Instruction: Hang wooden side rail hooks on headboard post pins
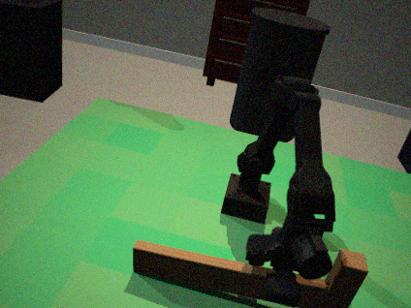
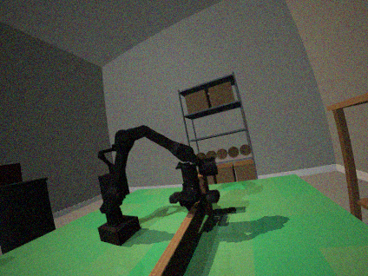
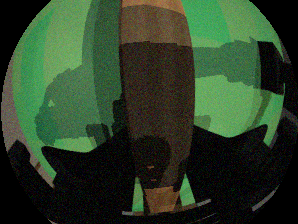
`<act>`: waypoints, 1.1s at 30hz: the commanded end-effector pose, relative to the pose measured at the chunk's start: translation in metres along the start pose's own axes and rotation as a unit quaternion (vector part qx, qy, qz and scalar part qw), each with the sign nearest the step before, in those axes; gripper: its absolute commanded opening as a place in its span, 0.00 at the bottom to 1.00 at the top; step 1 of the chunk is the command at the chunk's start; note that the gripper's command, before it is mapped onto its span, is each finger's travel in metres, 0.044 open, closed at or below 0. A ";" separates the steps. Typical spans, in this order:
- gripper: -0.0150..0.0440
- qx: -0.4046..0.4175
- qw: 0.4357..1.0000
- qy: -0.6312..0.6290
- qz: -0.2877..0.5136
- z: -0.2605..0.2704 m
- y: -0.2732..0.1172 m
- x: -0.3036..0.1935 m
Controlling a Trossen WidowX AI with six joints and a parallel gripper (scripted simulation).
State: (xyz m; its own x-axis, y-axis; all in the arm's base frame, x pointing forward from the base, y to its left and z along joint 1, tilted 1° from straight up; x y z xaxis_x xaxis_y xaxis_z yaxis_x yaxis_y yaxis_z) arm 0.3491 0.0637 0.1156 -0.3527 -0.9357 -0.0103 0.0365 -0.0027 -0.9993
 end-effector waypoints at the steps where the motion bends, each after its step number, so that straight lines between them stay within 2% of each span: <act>1: 0.25 0.004 1.000 -0.001 0.003 0.001 -0.001 -0.001; 33: 0.25 0.004 1.000 -0.001 0.003 0.001 0.005 -0.001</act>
State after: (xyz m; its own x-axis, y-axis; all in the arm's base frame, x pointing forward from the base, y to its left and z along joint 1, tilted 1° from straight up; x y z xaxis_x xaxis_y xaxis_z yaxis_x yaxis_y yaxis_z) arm 0.3501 0.0640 0.1102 -0.3536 -0.9353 -0.0114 0.0384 -0.0024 -0.9993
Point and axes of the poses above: the point midway between the two fingers, 35 mm back from their tips, its own y axis out along the fingers, its own z axis across the jaws, x = y × z, the point moved 8 cm from there along -y, back along the fingers, and after that the axes turned 15 degrees about y, right-handed, at the moved point
